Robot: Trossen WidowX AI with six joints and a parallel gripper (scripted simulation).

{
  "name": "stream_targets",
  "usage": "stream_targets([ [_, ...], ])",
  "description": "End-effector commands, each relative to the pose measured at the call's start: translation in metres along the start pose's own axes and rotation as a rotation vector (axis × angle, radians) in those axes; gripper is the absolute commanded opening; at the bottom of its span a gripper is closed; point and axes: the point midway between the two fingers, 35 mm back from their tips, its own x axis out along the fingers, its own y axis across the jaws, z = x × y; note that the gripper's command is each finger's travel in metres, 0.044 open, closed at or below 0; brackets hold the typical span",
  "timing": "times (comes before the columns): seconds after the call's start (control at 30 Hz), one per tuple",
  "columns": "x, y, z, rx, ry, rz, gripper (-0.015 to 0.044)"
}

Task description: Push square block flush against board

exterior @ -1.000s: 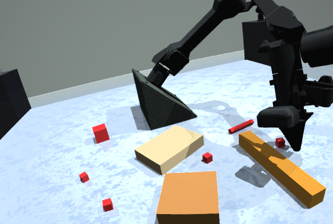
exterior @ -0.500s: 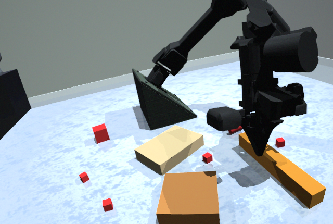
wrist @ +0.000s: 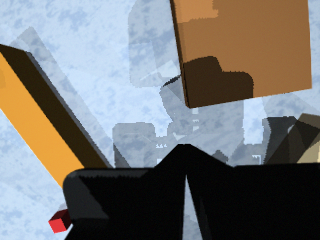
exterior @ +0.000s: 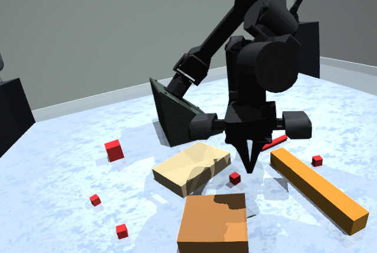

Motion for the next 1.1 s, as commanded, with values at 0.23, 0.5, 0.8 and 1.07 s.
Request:
stream_targets([
  [0.23, -0.006, -0.047, -0.004, 0.374, 0.1, 0.01, 0.0],
  [0.5, 0.006, -0.047, -0.005, 0.378, 0.101, 0.01, 0.0],
  [0.8, 0.048, -0.047, -0.01, 0.394, 0.109, 0.01, 0.0],
  [1.07, 0.048, -0.045, -0.014, 0.394, 0.109, 0.01, 0.0],
])
